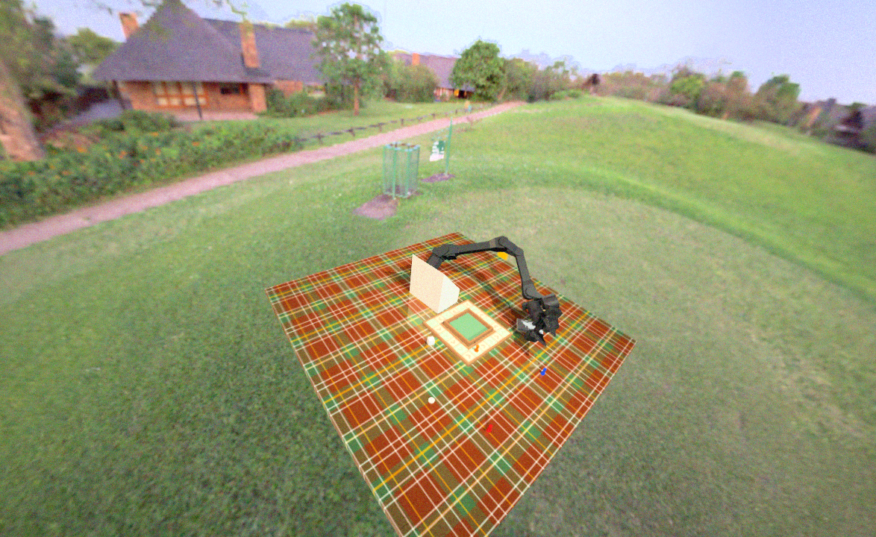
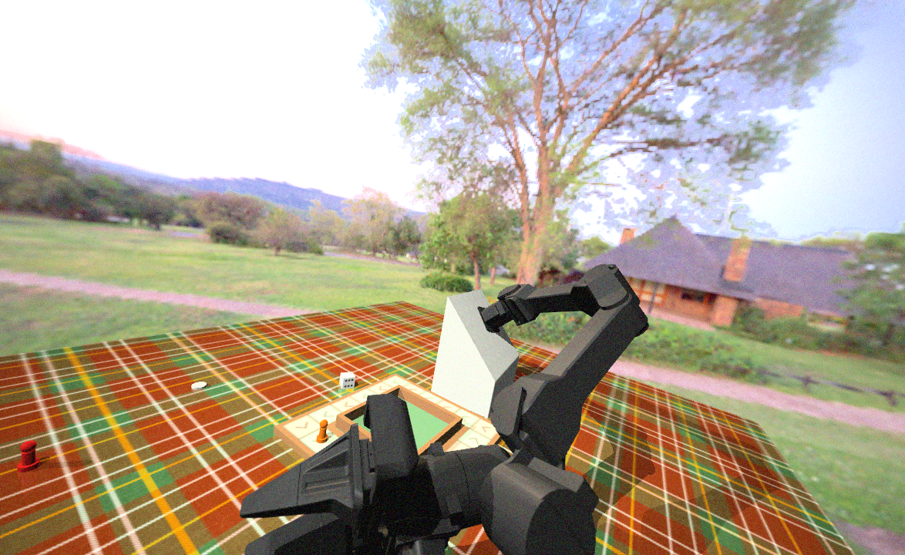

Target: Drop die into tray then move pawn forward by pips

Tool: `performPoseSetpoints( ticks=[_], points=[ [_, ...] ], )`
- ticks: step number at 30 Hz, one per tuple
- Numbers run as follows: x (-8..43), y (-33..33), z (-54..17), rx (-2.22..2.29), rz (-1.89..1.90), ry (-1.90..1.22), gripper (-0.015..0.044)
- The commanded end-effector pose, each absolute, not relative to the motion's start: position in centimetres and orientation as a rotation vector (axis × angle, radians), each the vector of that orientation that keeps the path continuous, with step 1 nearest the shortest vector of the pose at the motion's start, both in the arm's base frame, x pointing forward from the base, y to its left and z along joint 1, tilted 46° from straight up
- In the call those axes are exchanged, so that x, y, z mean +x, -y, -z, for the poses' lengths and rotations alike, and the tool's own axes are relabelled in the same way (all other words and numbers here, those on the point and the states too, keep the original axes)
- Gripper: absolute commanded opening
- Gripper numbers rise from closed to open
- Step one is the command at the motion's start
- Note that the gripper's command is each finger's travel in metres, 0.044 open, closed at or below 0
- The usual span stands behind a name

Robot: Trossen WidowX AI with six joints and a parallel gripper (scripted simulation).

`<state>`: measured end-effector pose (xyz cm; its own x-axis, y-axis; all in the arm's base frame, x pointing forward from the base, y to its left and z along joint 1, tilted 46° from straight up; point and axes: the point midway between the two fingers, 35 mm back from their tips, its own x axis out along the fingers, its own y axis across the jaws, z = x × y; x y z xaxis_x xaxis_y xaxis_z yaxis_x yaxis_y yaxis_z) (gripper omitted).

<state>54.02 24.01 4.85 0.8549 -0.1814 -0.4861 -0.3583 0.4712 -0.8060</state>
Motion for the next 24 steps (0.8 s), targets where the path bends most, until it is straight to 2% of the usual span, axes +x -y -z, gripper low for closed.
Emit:
performPoseSetpoints(
  ticks=[1,6,13,24],
  points=[
    [53.8,-20.0,0.5,-1.049,-0.202,-0.718,0.0275],
    [52.3,-13.7,7.0,-0.936,-0.297,-0.944,0.0275],
    [47.3,-6.6,13.8,-0.674,-0.357,-1.246,0.0275],
    [37.8,-1.0,19.4,-0.149,-0.452,-1.586,0.0275]
  ],
)
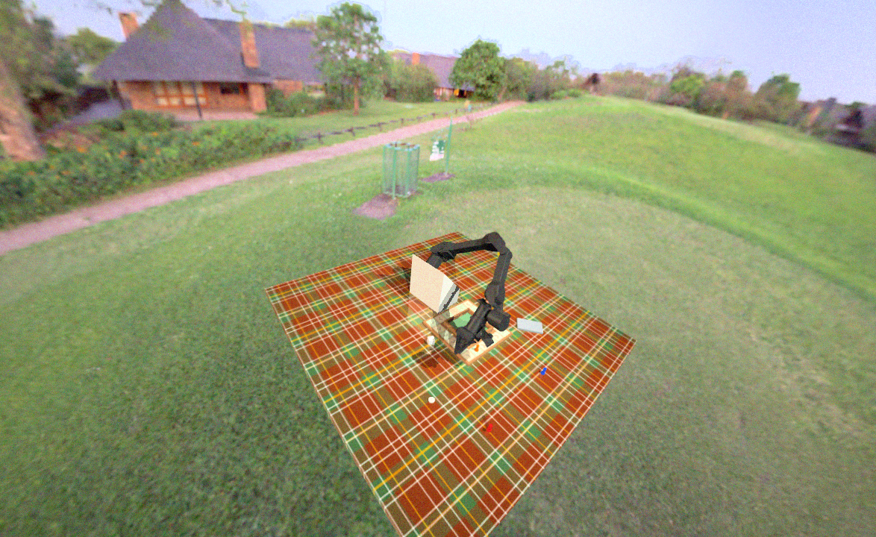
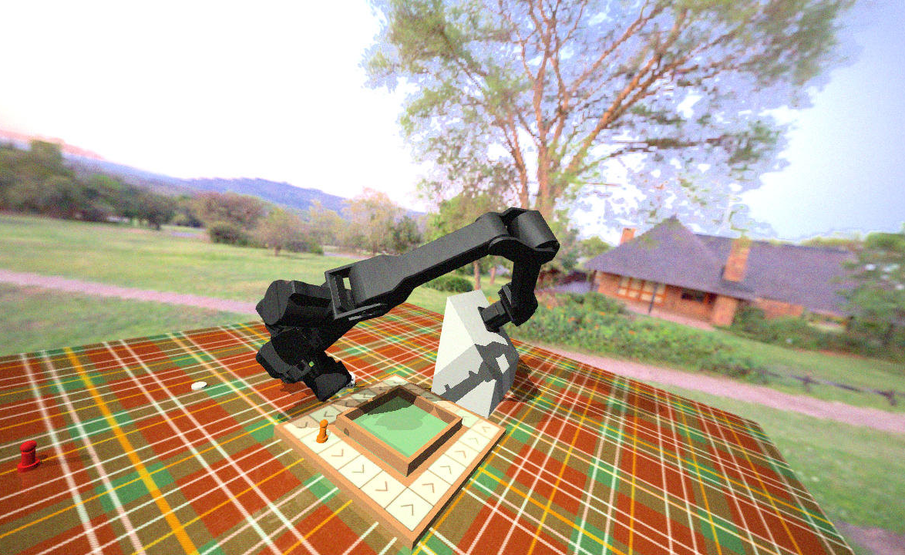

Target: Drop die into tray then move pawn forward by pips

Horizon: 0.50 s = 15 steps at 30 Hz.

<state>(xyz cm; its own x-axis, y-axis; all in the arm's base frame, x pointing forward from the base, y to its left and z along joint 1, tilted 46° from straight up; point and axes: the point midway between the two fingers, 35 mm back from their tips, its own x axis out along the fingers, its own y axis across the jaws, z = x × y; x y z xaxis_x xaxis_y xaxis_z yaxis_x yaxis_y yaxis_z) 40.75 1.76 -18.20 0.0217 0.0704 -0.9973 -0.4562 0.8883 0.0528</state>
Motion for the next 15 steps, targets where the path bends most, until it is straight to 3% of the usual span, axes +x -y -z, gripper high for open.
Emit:
performPoseSetpoints(
  ticks=[1,9,15],
  points=[
    [36.6,-0.7,19.7,-0.074,-0.463,-1.616,0.0275],
    [27.3,1.7,20.2,0.675,-0.447,-1.779,0.0275],
    [26.5,1.8,20.0,0.757,-0.439,-1.782,0.0275]
  ],
)
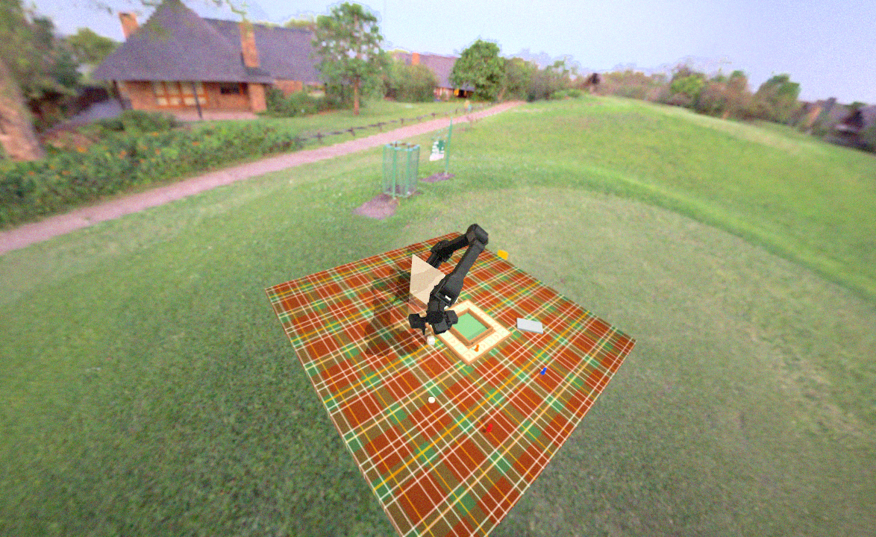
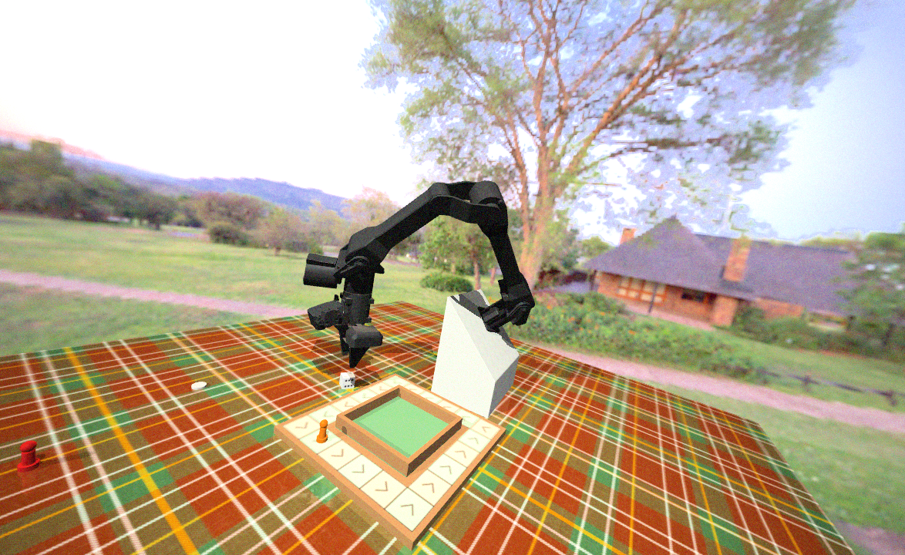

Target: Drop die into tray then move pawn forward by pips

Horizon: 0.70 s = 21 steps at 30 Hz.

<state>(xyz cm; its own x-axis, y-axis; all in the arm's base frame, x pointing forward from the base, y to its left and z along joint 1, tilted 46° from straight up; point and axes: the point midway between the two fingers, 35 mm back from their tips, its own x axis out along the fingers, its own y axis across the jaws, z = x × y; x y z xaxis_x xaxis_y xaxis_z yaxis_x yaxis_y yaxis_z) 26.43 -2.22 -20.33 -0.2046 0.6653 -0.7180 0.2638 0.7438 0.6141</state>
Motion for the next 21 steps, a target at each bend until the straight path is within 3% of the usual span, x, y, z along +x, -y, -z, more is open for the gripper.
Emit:
performPoseSetpoints(
  ticks=[1,21],
  points=[
    [26.4,1.8,20.0,0.757,-0.439,-1.782,0.0275],
    [25.7,-0.5,22.3,0.758,-0.440,-1.782,0.0275]
  ],
)
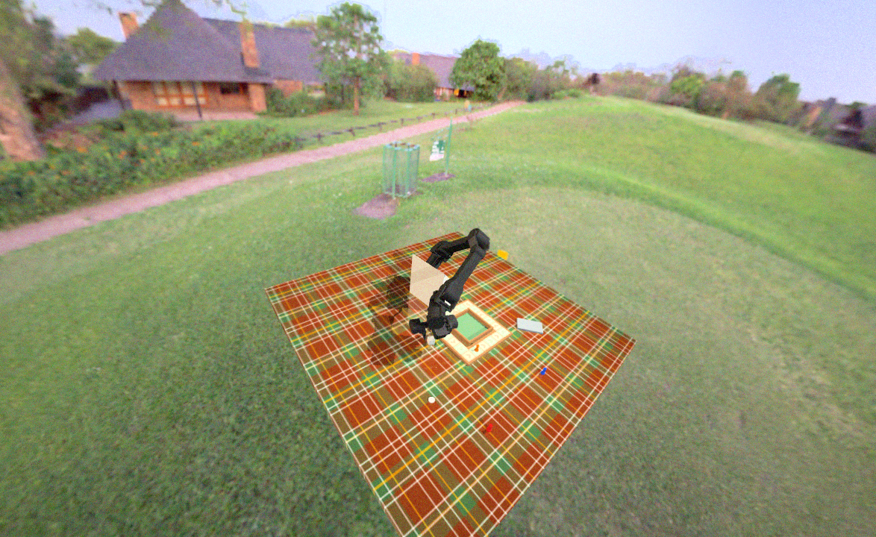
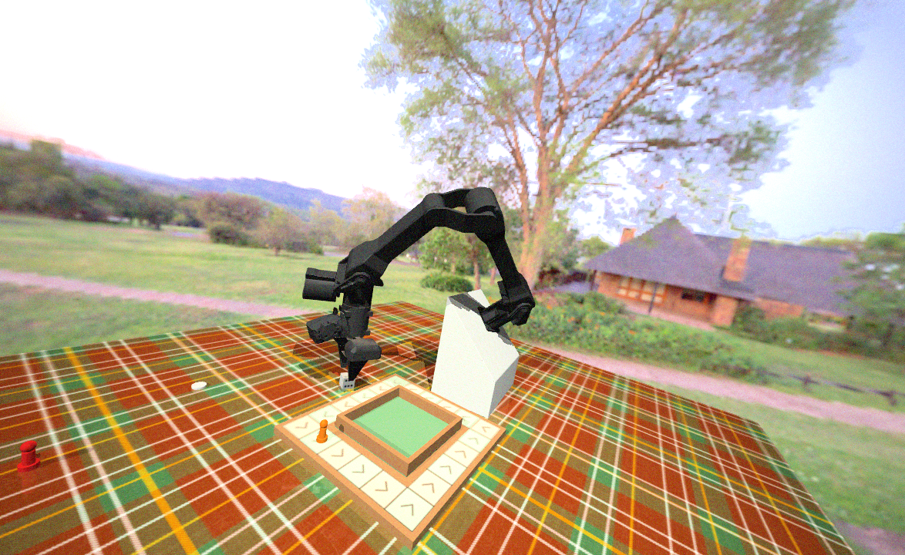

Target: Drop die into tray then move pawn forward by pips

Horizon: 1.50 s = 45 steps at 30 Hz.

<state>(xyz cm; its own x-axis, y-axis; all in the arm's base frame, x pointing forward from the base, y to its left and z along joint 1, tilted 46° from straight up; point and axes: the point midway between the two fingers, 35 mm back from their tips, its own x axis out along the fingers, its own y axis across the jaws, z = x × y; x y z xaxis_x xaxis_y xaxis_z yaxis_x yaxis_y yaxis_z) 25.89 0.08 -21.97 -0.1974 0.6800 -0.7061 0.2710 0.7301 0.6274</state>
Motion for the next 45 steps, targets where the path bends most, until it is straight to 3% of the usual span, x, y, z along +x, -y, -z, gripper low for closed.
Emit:
performPoseSetpoints(
  ticks=[1,10,16,23,26,39,45],
  points=[
    [25.6,-0.7,22.4,0.759,-0.440,-1.782,0.0275],
    [25.3,-1.5,23.2,0.759,-0.441,-1.782,0.0275],
    [25.3,-1.5,23.2,0.759,-0.441,-1.782,0.0118],
    [25.3,-1.5,23.2,0.759,-0.441,-1.782,0.0071],
    [25.6,-1.1,22.9,0.759,-0.440,-1.782,0.0000],
    [28.1,6.3,14.8,0.755,-0.436,-1.782,0.0000],
    [28.3,6.2,14.0,0.780,-0.402,-1.794,0.0000]
  ],
)
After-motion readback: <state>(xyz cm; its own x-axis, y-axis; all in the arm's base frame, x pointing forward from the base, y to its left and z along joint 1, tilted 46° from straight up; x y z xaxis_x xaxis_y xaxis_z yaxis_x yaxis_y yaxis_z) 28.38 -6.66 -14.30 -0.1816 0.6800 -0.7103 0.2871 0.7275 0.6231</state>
